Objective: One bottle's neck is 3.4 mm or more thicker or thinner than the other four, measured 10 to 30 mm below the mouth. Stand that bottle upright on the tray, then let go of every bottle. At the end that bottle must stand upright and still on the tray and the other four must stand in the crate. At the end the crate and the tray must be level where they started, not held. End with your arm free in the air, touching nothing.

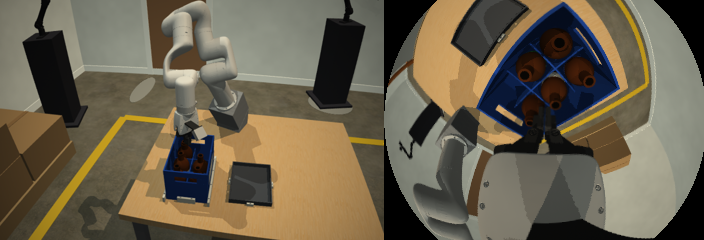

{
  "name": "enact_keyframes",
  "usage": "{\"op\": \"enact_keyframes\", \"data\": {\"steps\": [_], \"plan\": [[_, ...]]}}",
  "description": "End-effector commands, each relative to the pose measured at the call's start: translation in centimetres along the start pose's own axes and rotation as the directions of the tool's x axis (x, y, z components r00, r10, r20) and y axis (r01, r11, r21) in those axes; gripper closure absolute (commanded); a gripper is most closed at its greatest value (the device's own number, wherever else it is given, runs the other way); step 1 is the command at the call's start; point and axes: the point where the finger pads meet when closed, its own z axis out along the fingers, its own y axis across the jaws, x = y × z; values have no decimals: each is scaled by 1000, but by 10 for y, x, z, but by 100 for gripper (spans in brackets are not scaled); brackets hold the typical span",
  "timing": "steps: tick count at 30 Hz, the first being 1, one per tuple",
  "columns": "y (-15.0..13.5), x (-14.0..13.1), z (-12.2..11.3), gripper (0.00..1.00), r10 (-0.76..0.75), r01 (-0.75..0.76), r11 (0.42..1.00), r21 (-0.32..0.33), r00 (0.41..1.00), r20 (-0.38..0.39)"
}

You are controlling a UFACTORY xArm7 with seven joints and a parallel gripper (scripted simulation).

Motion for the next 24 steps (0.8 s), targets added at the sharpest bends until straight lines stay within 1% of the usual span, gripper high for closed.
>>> {"op": "enact_keyframes", "data": {"steps": [1, 2, 8, 9, 24], "plan": [[-28, 30, -1, 100, 2, -2, 1000, -4, 1000, 2], [-36, 36, -1, 100, 2, -2, 1000, -4, 1000, 2], [-40, 39, -1, 100, 2, -2, 1000, -4, 1000, 2], [-40, 39, -1, 35, 2, -2, 1000, -4, 1000, 2], [-40, 39, -1, 35, 2, -2, 1000, -4, 1000, 2]]}}
